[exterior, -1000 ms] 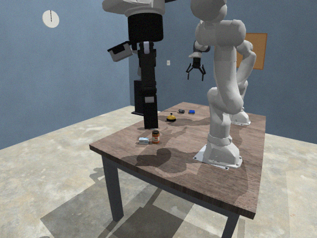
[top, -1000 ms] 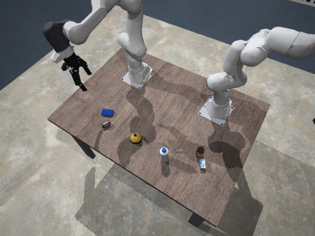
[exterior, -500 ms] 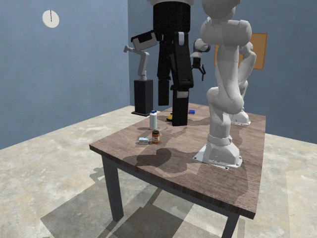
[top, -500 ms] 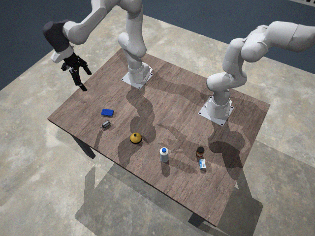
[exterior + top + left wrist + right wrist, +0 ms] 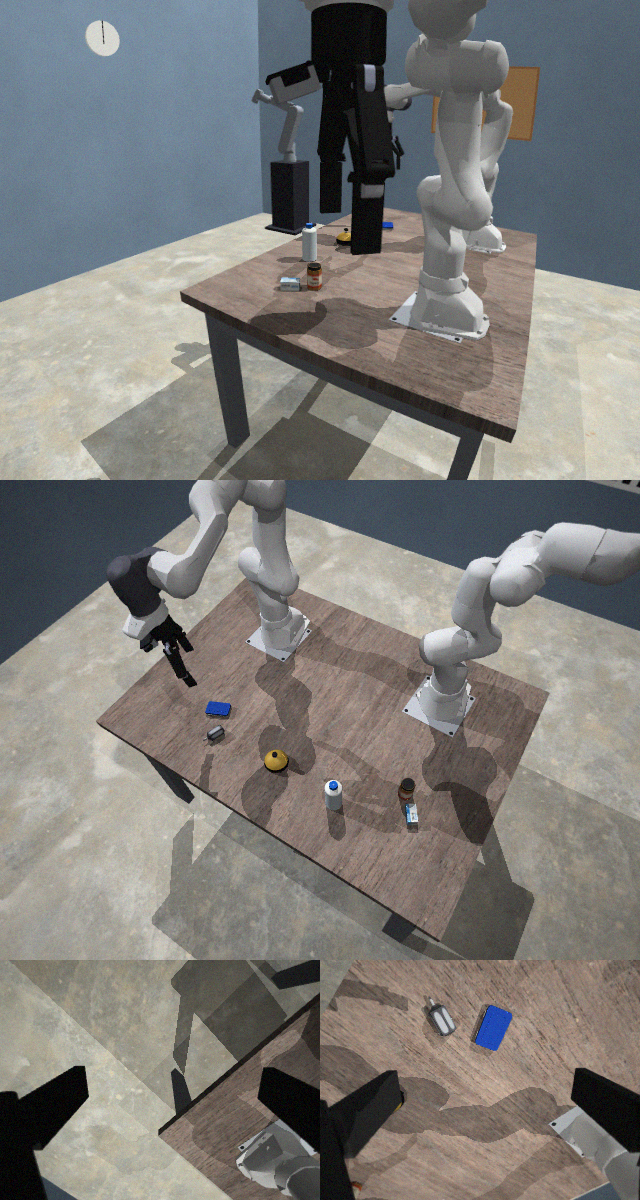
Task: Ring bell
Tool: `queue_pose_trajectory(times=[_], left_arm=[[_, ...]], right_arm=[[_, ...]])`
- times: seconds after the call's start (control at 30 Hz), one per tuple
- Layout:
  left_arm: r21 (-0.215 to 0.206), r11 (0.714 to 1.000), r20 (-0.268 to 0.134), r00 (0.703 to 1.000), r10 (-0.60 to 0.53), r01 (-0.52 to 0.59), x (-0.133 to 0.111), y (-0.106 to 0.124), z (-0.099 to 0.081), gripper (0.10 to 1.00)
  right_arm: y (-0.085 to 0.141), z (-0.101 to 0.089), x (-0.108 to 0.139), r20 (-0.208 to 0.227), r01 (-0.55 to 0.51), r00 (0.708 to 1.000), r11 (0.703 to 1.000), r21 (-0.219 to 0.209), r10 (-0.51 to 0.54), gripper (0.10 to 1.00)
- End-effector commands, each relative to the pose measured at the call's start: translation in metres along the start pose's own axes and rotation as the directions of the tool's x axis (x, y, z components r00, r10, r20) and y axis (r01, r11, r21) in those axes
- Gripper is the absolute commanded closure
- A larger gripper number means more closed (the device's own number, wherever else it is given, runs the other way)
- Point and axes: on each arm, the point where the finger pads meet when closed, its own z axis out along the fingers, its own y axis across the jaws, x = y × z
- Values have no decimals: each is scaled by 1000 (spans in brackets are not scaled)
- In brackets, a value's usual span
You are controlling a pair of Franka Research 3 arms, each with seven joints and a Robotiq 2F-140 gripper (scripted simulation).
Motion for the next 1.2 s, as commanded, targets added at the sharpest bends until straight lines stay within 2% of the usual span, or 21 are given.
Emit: queue_pose_trajectory(times=[0.0,0.1,0.17,0.2,0.33,0.43,0.47,0.5,0.53,1.07,1.1,1.17], left_arm=[[-6,1000,-2,1000,-8,8,0,2,0,98],[-6,1000,-2,1000,-8,8,0,2,0,98],[-6,1000,-2,1000,-8,8,0,2,0,98],[-6,1000,-2,1000,-8,8,0,2,0,98],[-6,1000,-2,1000,-8,8,0,2,0,98],[-6,1000,-2,1000,-8,8,0,2,0,98],[-6,1000,-2,1000,-8,8,0,2,0,98],[-6,1000,-2,1000,-8,8,0,2,0,98],[-6,1000,-2,1000,-8,8,0,2,0,98],[-6,1000,-2,1000,-8,8,0,2,0,98],[-6,1000,-2,1000,-8,8,0,2,0,98],[-6,1000,-2,1000,-8,8,0,2,0,98]], right_arm=[[-60,34,-10,-66,258,963,964,-63,-262,98],[-106,64,-36,-85,416,901,904,-101,-424,98],[-106,64,-36,-85,416,901,904,-101,-424,98],[-143,90,-63,-91,529,837,840,-122,-540,98],[-186,123,-110,-92,686,709,714,-141,-699,98],[-217,150,-153,-90,783,599,606,-143,-796,98],[-228,158,-165,-89,799,577,584,-143,-812,98],[-241,165,-174,-89,802,573,580,-143,-815,98],[-243,166,-175,-89,802,573,580,-143,-815,98],[-243,166,-175,-89,802,573,580,-143,-815,98],[-243,166,-175,-89,802,573,580,-143,-815,999],[-243,166,-175,-89,802,573,580,-143,-815,999]])
